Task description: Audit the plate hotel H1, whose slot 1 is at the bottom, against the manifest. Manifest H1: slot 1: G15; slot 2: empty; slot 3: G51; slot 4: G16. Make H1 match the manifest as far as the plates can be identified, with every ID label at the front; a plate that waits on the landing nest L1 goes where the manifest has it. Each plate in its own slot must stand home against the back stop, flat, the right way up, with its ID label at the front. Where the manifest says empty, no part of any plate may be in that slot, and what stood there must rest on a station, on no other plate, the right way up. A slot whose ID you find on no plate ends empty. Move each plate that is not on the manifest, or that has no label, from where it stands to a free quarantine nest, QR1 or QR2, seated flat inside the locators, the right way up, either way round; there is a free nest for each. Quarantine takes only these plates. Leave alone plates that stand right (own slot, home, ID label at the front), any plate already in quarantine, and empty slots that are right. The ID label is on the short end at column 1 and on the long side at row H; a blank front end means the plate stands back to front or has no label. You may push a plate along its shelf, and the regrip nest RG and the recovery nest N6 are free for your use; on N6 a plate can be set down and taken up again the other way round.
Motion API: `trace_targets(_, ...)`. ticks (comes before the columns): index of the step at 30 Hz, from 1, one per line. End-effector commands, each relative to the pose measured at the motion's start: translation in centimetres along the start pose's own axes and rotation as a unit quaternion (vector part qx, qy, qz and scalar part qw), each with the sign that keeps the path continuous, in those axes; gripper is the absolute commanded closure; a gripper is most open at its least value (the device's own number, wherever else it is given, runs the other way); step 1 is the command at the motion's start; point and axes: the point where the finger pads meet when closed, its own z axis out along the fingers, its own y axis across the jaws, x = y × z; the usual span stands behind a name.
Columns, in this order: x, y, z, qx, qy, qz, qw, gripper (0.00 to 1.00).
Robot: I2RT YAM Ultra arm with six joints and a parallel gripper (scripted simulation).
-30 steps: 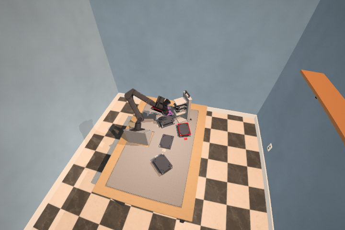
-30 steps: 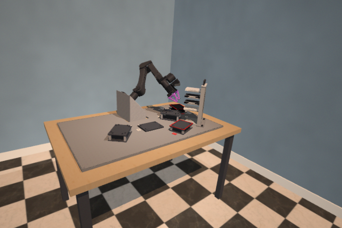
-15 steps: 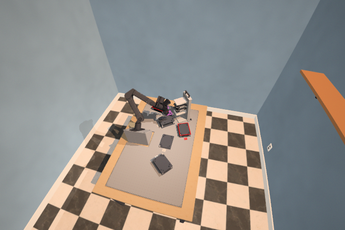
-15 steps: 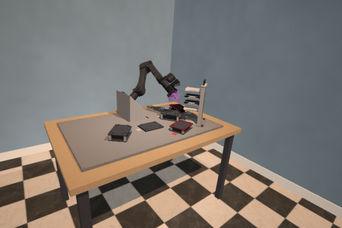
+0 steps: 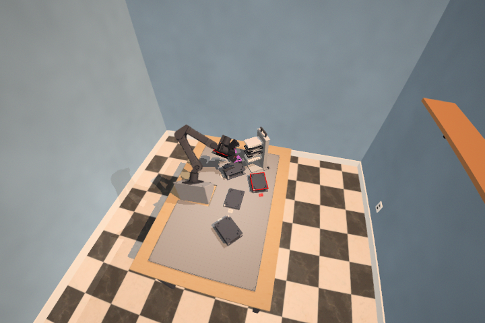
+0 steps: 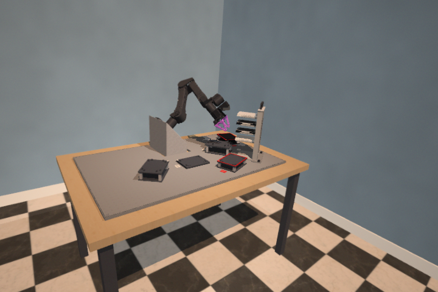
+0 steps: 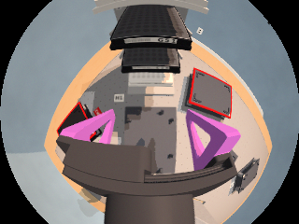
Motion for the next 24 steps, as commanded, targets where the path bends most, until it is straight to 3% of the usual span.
trace_targets(1,0.5,-0.3,-1.0,0.007,-0.005,0.002,1.000,0.00)
trace_targets(13,1.7,-0.3,-2.1,0.007,-0.005,0.001,1.000,0.00)
trace_targets(18,2.0,0.2,-1.3,0.000,-0.010,-0.004,1.000,0.00)
trace_targets(24,3.1,-0.5,-0.4,0.007,0.002,0.008,1.000,0.00)
